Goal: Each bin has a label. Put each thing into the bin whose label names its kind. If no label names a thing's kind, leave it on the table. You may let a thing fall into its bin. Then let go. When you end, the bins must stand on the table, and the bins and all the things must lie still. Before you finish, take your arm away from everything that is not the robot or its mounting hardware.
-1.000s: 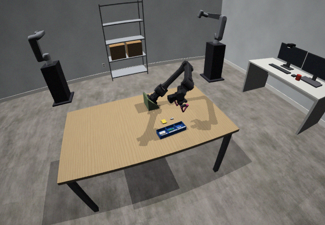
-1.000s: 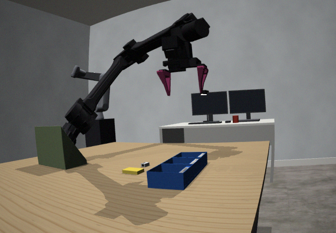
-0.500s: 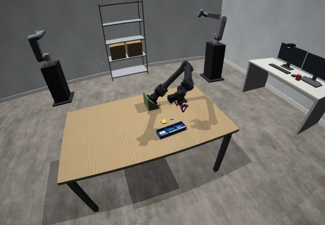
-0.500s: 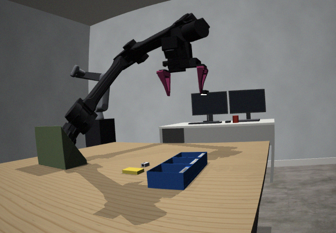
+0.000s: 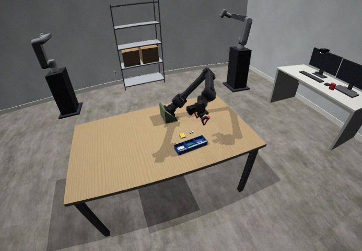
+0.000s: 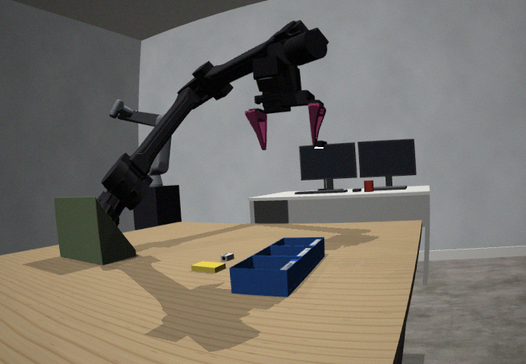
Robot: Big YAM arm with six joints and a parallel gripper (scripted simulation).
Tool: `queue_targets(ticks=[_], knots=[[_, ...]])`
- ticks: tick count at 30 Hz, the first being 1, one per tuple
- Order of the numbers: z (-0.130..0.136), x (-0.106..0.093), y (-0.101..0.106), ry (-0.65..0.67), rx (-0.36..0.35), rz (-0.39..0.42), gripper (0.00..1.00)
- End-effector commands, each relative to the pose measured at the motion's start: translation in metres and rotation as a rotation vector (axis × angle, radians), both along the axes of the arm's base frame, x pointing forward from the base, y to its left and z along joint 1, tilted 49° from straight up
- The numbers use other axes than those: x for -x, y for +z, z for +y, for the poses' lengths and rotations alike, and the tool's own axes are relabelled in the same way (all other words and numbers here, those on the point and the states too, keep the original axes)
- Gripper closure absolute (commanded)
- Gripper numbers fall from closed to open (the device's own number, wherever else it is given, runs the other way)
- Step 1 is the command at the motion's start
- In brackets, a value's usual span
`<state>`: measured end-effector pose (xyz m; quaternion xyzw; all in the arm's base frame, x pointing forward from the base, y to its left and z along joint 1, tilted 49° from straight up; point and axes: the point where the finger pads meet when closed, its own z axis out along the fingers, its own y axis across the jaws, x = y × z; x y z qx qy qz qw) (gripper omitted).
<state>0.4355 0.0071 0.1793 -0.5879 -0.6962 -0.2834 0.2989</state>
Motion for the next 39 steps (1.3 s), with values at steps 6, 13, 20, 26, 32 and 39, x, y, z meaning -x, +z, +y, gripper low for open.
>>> queue_targets(ticks=[6,13,20,26,32,39], knots=[[-0.0053,-0.0083,0.0086,-0.007,0.009,-0.030,0.00],[-0.0052,-0.0084,0.0086,-0.007,0.009,-0.030,0.00],[0.0011,-0.0134,0.0057,0.007,0.009,-0.028,0.00],[-0.0005,-0.0144,0.0065,0.004,0.009,-0.030,0.00],[-0.0053,-0.0088,0.0084,-0.007,0.009,-0.030,0.00],[-0.0053,-0.0088,0.0084,-0.007,0.009,-0.030,0.00]])
